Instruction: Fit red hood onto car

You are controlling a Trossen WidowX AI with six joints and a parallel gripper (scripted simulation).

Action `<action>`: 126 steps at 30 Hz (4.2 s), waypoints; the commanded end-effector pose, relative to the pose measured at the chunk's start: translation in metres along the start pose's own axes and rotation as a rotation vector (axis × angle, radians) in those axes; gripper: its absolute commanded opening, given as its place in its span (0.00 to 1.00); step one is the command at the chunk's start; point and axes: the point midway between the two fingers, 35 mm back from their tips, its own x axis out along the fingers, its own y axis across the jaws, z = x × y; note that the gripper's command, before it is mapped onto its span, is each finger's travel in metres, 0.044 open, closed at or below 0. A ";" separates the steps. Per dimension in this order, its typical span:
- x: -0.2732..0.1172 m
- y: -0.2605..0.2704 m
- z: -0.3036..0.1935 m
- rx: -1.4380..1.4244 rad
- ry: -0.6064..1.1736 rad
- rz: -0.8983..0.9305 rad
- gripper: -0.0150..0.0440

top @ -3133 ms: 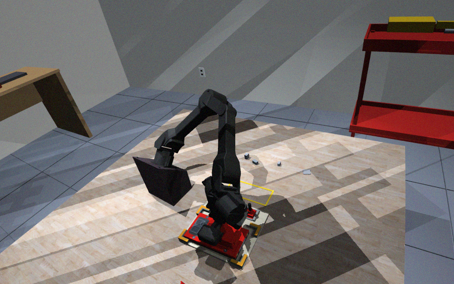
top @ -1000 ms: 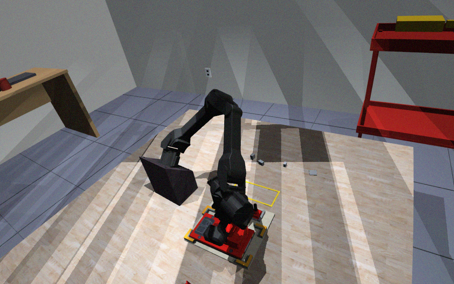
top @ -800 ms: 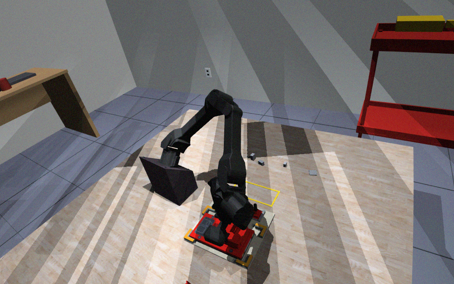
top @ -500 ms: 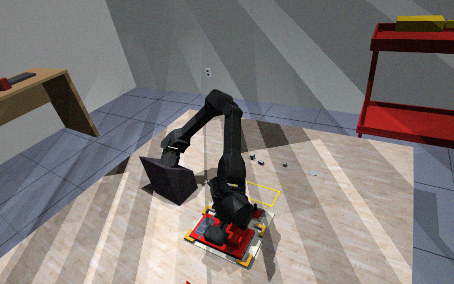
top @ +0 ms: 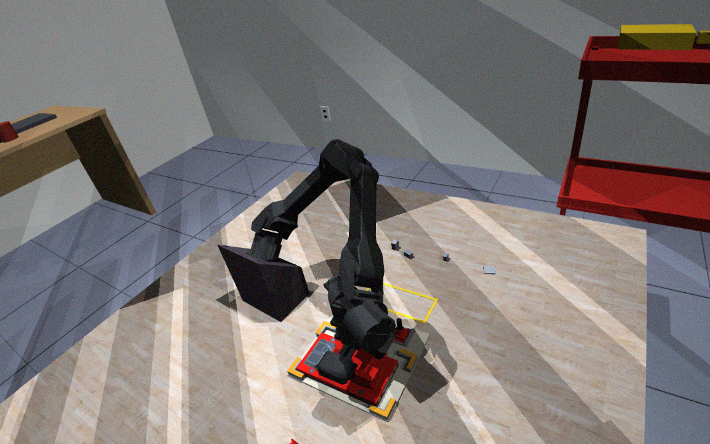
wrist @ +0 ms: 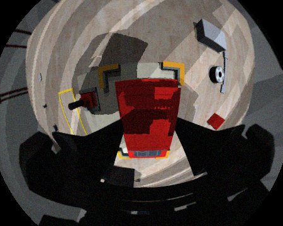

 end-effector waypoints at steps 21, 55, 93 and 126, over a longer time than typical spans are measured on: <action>0.000 -0.001 0.001 -0.006 -0.005 -0.001 0.25; 0.015 -0.001 0.001 -0.002 -0.005 0.001 0.25; -0.057 -0.002 0.004 -0.008 0.017 -0.002 1.00; -0.057 -0.002 0.004 -0.008 0.017 -0.002 1.00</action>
